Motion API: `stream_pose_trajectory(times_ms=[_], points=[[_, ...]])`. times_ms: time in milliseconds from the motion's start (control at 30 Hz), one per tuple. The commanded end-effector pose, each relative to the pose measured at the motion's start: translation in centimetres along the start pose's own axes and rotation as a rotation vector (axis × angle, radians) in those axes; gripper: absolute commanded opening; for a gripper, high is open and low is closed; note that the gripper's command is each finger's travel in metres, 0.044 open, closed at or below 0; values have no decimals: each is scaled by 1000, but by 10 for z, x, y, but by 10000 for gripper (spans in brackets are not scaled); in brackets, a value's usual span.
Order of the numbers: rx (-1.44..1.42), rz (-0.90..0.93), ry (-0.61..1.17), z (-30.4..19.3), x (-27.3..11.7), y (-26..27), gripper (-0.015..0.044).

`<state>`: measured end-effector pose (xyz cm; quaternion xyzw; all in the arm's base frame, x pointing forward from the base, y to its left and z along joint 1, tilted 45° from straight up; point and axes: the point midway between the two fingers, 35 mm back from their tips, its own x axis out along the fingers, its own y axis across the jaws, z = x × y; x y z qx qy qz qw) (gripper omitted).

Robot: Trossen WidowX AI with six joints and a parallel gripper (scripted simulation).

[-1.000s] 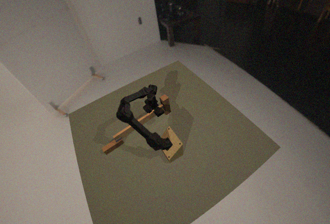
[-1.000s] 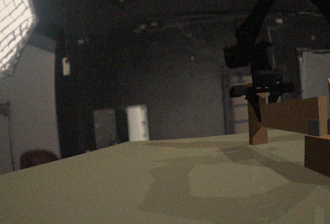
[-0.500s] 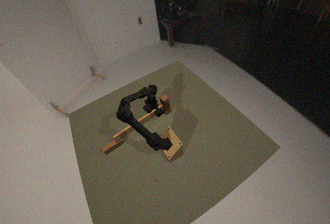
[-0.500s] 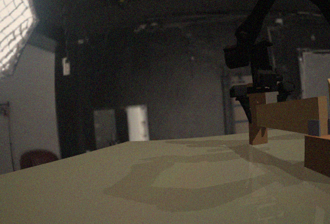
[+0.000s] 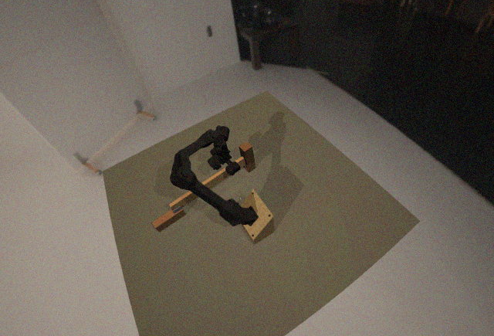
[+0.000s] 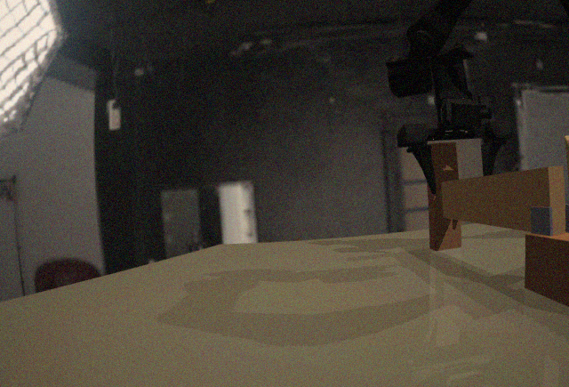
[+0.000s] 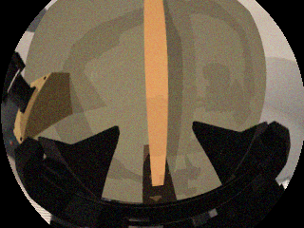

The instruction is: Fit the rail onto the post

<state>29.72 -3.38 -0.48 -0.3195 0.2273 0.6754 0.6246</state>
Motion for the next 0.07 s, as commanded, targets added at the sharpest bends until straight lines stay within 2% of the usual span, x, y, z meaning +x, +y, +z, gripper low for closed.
stream_pose_trajectory(times_ms=[0,33], points=[[2,0,-1,1,-1,0,440],[2,0,-1,1,-1,0,440]])
